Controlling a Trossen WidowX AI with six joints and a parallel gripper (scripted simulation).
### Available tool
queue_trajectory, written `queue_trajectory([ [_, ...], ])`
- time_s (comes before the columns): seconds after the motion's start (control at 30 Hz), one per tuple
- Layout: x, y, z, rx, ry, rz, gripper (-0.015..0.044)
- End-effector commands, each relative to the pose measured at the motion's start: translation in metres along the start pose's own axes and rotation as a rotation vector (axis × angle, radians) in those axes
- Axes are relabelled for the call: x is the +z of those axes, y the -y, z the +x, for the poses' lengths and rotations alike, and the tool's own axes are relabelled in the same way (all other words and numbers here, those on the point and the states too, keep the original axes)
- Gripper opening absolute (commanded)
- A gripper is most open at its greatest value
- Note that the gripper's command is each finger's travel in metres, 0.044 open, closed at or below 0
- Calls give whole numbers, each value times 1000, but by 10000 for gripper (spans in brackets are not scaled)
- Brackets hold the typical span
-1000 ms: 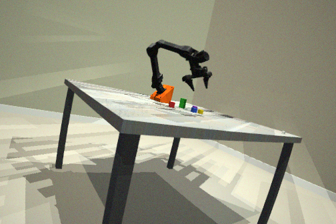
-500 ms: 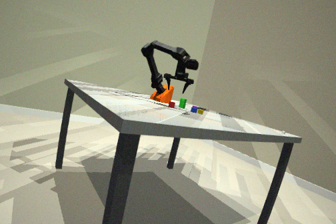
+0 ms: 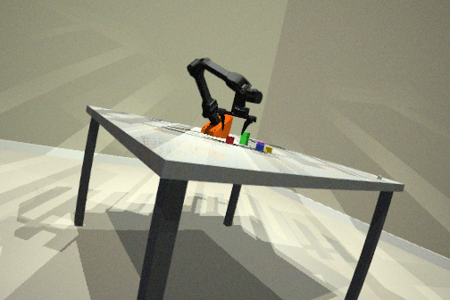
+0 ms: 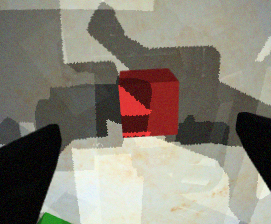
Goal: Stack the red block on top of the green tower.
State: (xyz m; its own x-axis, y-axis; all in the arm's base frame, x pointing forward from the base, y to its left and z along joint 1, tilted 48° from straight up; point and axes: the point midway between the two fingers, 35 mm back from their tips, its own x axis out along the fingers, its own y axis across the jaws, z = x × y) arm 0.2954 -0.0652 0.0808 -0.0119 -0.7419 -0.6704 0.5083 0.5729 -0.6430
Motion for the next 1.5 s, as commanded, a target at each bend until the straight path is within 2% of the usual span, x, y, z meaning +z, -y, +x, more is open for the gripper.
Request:
queue_trajectory([
  [0.0, 0, 1, 4, -3, 6, -3, 440],
  [0.83, 0, 2, 42, -5, 7, -3, 440],
  [1.37, 0, 2, 42, -5, 7, -3, 440],
  [1.47, 0, 2, 42, -5, 7, -3, 361],
])
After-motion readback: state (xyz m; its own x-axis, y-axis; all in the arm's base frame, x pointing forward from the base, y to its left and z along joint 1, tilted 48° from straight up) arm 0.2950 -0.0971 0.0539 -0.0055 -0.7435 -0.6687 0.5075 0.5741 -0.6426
